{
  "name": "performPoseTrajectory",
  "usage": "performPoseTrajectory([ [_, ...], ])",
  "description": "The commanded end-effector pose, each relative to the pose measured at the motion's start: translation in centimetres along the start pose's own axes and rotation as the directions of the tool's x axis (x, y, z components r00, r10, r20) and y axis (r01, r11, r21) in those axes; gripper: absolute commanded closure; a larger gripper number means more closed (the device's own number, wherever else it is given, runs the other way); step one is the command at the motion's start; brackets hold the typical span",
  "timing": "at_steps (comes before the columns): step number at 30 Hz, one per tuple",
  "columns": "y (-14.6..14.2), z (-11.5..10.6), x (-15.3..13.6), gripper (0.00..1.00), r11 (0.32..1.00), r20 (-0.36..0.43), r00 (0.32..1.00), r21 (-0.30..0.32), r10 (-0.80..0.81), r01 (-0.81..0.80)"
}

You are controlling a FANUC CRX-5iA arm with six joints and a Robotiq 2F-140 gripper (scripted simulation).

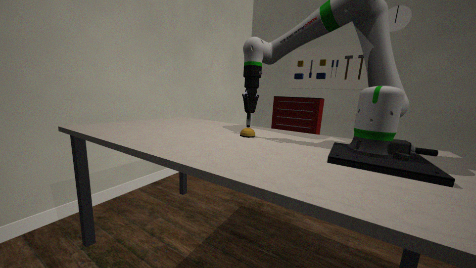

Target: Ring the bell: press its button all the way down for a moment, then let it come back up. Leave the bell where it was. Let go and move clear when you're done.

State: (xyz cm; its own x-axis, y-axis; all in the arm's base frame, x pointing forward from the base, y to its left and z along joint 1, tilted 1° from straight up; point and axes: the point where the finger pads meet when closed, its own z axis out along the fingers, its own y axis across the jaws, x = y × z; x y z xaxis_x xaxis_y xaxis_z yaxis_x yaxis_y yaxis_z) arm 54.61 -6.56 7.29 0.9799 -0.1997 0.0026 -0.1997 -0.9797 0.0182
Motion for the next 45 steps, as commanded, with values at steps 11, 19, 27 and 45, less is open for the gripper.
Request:
performPoseTrajectory([
  [11, 0.0, 0.1, 0.0, 1.00, 1.000, 0.000, 1.000, 0.000, 0.000, 0.000],
  [19, 0.0, 0.1, 0.0, 1.00, 1.000, 0.000, 1.000, 0.000, 0.000, 0.000],
  [27, 0.0, 0.1, 0.0, 1.00, 1.000, 0.000, 1.000, 0.000, 0.000, 0.000],
  [45, 0.0, -1.9, 0.0, 1.00, 1.000, 0.000, 1.000, 0.000, 0.000, 0.000],
])
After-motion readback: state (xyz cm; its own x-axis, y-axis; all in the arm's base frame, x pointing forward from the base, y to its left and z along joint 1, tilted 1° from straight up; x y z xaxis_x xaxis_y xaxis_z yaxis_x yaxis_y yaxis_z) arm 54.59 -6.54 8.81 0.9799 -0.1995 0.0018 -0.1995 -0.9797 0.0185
